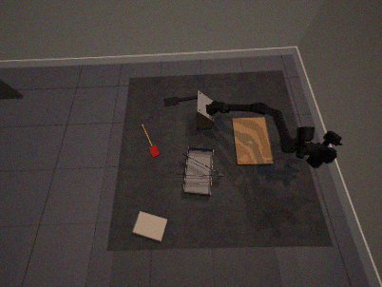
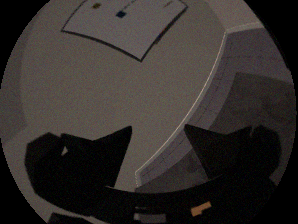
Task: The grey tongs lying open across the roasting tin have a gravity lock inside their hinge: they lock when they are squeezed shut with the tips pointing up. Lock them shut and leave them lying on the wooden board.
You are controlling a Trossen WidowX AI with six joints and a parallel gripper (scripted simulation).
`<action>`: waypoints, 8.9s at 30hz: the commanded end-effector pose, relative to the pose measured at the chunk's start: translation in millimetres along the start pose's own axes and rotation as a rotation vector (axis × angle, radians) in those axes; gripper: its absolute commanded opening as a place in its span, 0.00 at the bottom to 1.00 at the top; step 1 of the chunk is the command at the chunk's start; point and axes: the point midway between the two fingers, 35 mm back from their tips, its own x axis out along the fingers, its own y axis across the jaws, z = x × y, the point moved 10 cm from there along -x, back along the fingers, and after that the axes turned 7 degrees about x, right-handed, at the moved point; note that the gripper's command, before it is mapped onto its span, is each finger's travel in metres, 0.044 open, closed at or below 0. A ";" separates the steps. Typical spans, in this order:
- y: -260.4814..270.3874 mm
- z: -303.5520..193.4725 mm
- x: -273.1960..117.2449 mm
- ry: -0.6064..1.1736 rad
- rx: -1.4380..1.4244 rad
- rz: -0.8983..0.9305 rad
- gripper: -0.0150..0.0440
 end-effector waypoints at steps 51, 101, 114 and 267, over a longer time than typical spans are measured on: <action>-233.7 12.9 -330.4 0.300 -0.612 -1.263 1.00; -244.6 -106.4 -445.5 0.937 -0.593 -0.927 1.00; -264.3 -113.8 -440.7 0.937 -0.593 -0.928 1.00; -186.9 -87.3 -379.9 1.111 -0.875 -0.773 0.00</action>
